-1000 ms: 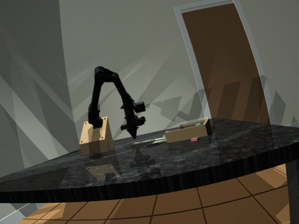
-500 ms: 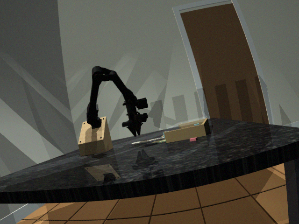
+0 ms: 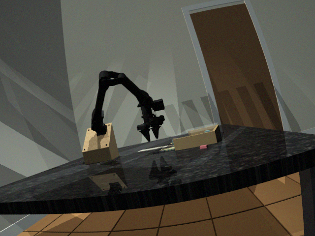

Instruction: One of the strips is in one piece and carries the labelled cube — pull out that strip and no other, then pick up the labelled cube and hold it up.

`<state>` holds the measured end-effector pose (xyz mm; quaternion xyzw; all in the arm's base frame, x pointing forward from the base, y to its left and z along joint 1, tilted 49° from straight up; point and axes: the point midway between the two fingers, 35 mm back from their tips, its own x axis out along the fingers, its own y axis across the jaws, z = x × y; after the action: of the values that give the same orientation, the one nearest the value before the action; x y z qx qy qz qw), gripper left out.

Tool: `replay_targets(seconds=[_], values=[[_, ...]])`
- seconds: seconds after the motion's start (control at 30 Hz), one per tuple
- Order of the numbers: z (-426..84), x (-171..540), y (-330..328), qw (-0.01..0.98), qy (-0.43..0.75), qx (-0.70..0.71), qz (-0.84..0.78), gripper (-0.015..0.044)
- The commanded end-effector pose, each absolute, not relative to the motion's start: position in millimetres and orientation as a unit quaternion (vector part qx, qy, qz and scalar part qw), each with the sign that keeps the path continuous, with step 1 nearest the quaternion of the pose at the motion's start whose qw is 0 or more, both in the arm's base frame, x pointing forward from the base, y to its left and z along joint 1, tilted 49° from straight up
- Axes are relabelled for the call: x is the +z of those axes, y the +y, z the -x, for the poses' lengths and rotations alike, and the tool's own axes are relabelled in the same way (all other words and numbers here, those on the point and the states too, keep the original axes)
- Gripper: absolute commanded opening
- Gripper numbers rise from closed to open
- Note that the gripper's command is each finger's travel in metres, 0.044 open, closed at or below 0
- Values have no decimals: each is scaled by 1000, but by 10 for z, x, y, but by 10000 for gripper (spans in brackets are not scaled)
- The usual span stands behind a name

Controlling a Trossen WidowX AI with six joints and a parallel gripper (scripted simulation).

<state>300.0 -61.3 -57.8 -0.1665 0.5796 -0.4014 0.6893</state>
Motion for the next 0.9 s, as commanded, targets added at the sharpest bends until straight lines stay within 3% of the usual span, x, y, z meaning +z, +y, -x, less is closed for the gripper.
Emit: replay_targets(seconds=[0.0, 0.87], values=[[-3147, -548, -621, 688, 580, -401, 171, 440], [-4164, -272, -699, 690, 578, -401, 170, 440]])
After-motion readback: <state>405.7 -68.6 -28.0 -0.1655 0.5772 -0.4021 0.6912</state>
